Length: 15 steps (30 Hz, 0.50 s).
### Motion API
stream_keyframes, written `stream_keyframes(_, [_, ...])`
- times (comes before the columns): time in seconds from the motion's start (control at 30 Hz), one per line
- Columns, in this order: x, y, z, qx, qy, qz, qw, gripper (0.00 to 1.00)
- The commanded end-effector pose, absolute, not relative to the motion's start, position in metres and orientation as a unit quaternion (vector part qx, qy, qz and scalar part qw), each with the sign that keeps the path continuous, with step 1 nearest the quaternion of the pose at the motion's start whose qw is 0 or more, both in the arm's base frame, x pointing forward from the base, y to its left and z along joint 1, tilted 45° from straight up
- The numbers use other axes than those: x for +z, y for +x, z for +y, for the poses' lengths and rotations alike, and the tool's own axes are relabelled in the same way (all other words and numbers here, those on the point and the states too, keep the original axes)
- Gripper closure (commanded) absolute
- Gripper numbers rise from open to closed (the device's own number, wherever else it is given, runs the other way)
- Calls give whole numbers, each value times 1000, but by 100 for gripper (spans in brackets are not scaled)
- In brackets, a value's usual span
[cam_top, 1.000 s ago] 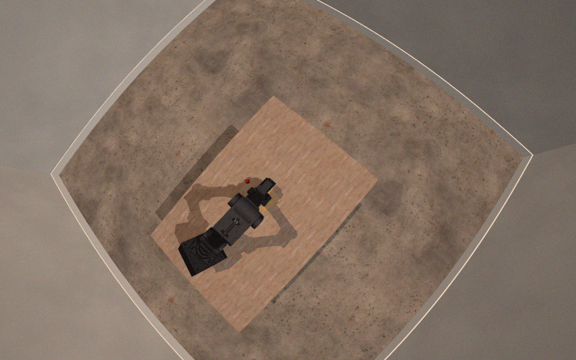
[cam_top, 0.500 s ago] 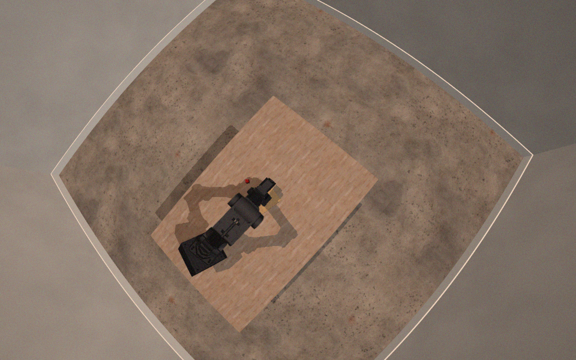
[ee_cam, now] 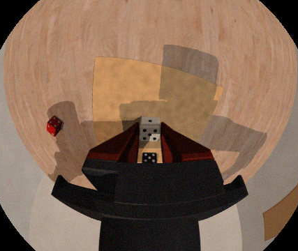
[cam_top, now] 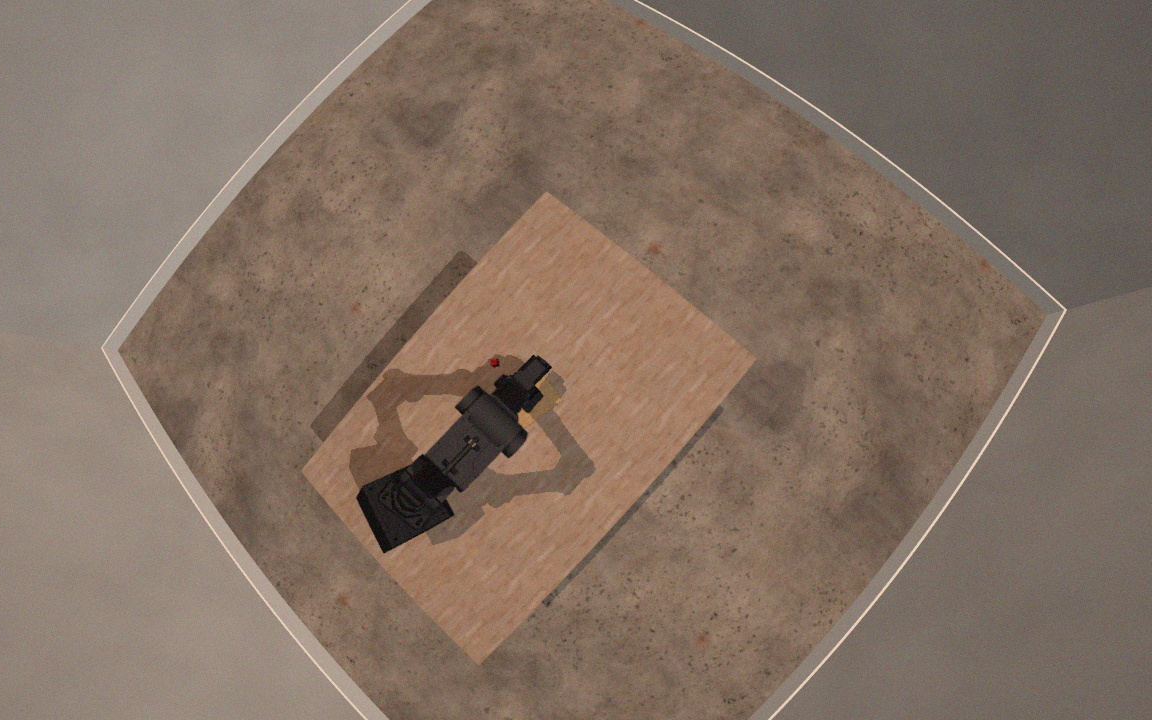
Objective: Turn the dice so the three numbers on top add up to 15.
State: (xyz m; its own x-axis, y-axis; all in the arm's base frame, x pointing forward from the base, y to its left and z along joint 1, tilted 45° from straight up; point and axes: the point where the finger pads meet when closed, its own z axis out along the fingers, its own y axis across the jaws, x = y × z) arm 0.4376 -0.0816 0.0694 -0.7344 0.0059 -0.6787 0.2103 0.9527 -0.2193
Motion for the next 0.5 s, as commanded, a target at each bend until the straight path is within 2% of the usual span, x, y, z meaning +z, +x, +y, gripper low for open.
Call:
stream_keyframes(0.0, [64, 439, -83, -143, 56, 921, 358, 74])
stream_keyframes(0.13, [64, 439, -83, -143, 56, 921, 358, 70])
stream_keyframes(0.17, [64, 439, -83, -143, 56, 921, 358, 66])
stream_keyframes(0.47, [64, 439, -83, -143, 56, 921, 358, 66])
